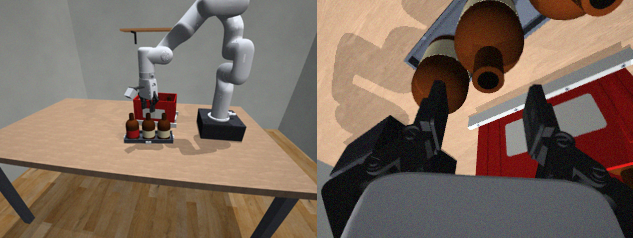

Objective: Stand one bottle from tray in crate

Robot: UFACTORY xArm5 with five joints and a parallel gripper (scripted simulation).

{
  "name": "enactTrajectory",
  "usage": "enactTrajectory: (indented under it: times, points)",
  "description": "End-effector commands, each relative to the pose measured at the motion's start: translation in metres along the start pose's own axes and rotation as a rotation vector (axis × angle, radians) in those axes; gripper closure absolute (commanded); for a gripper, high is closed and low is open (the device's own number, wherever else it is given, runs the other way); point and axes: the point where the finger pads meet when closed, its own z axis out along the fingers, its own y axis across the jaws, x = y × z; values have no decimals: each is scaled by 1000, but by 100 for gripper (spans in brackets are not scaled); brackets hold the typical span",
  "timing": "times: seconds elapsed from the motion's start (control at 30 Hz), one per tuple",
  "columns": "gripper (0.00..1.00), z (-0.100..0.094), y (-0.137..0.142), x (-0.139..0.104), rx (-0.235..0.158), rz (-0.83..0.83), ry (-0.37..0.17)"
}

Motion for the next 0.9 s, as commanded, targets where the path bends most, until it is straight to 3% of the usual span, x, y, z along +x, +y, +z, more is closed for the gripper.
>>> enactTrajectory:
  times: [0.0,0.87]
  points:
    - [35,0,1,1,-2,0,3]
    - [35,0,1,1,-2,0,3]
